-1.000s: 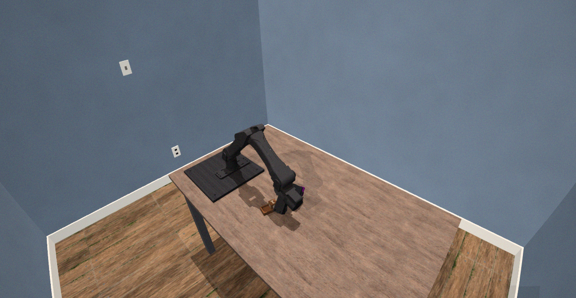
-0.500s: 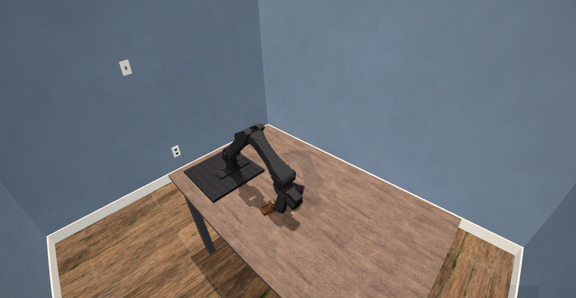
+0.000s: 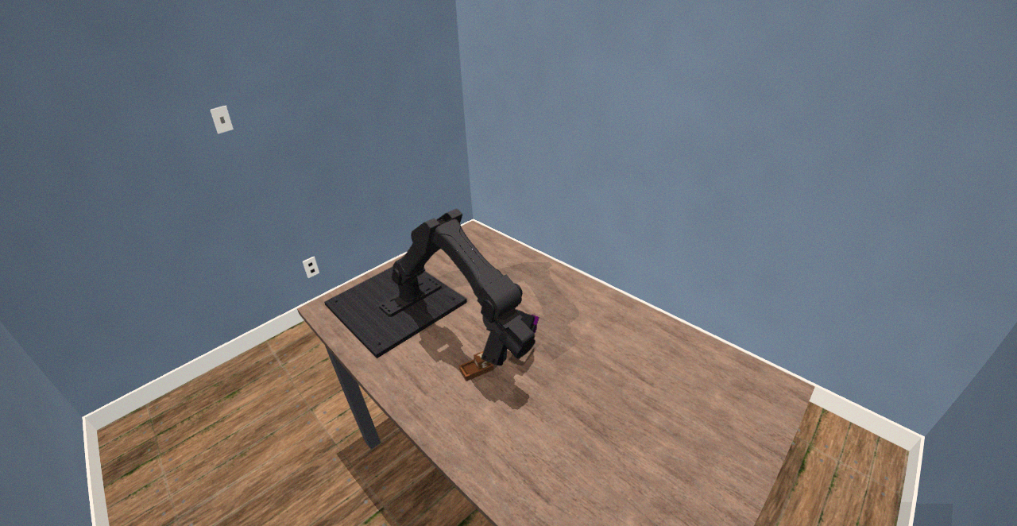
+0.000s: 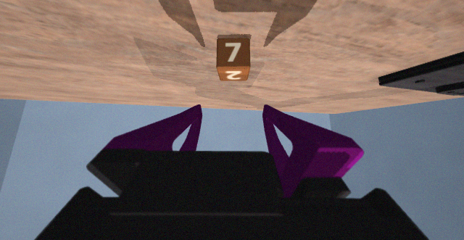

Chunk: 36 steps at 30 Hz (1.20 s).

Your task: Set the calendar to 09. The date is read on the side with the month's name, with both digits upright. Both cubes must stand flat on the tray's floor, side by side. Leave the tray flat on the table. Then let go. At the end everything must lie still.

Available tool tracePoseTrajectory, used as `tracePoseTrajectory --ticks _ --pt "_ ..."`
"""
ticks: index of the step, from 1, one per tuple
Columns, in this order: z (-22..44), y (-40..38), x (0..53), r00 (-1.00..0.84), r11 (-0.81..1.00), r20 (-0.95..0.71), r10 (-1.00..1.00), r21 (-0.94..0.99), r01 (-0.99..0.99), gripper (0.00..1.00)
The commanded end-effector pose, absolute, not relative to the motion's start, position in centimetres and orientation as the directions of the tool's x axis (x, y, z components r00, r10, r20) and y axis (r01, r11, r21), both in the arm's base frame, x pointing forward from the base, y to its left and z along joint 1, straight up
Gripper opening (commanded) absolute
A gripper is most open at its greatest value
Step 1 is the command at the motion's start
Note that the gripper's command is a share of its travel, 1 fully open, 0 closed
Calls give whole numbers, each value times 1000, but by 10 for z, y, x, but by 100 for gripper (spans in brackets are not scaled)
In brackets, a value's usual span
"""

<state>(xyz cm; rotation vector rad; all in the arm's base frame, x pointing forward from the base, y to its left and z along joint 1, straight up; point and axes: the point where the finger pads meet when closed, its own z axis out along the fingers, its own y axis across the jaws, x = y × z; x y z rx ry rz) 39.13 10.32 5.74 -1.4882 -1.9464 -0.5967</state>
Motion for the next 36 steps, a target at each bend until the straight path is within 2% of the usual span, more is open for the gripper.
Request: tracePoseTrajectory --ticks 1,13,21,31,36 --pt "77 105 392 -191 264 705 683 6 964 66" --pt "80 105 391 -195 266 694 693 4 964 66" --pt "81 106 391 -229 268 525 820 3 964 66" --pt "81 107 391 -237 267 470 850 3 964 66" --pt "81 108 390 -253 268 336 907 0 963 66"
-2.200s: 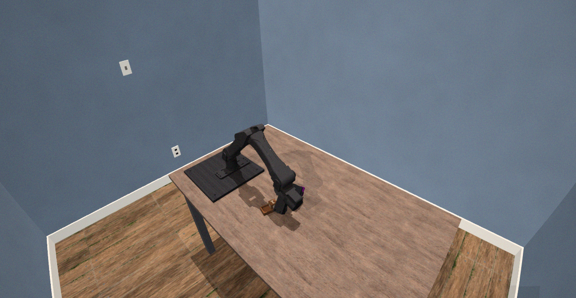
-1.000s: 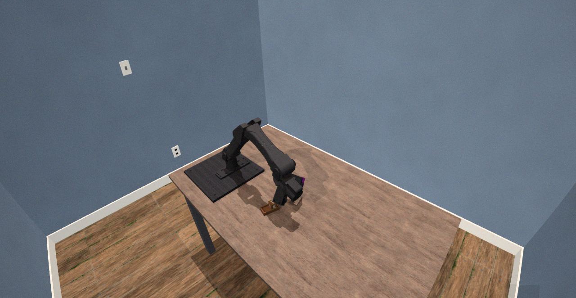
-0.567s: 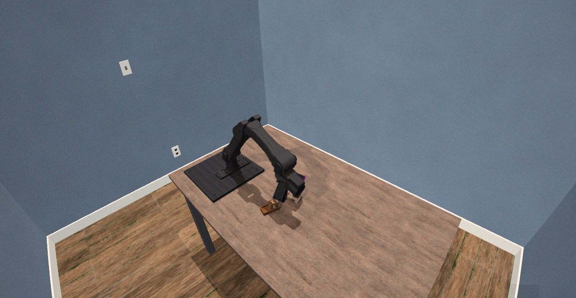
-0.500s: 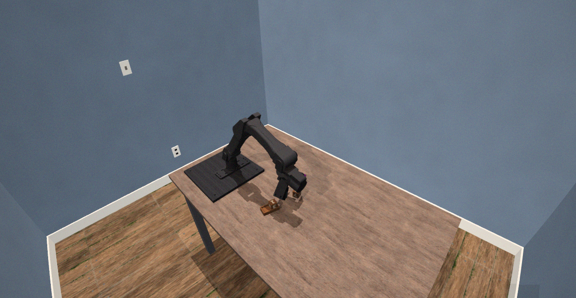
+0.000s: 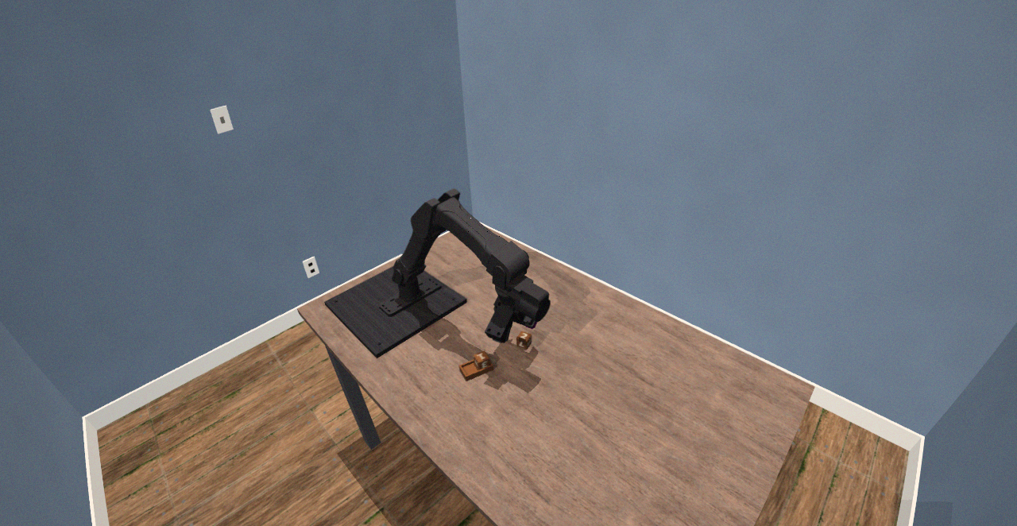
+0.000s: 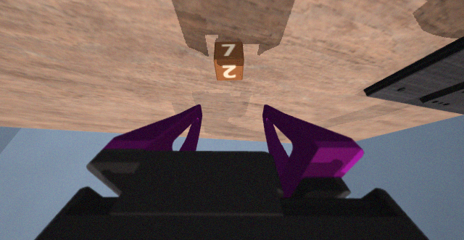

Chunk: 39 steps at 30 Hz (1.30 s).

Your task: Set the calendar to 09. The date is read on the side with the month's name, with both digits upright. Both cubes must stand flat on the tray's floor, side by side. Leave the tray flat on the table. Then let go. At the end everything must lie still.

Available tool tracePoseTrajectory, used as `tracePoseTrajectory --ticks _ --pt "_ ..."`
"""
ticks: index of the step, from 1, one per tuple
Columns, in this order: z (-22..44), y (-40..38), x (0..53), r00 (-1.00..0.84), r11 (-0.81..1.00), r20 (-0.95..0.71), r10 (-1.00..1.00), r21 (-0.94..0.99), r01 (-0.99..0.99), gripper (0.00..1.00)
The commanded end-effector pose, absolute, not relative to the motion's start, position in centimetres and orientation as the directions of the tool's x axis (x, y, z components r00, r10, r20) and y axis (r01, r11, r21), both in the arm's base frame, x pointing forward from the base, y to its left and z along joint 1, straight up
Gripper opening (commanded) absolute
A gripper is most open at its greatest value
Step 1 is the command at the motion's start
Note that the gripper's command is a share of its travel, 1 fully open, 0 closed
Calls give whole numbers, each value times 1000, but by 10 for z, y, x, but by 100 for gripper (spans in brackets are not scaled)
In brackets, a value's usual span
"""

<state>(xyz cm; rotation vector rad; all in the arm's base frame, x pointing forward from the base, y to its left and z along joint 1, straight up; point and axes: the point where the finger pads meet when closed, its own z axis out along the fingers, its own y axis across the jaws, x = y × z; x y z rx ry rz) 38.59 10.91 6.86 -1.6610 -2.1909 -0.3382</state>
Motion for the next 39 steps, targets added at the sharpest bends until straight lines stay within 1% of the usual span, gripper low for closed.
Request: tracePoseTrajectory --ticks 1,11,19,25,26,39 --pt "81 108 390 -255 267 309 916 2 964 66" --pt "82 109 391 -258 265 242 935 5 964 66" --pt "82 110 390 -265 265 31 964 4 964 66" --pt "83 111 390 -265 265 -1 964 7 964 66" --pt "83 111 390 -265 265 -1 964 7 964 100" --pt "83 111 390 -265 265 -1 964 7 964 100"
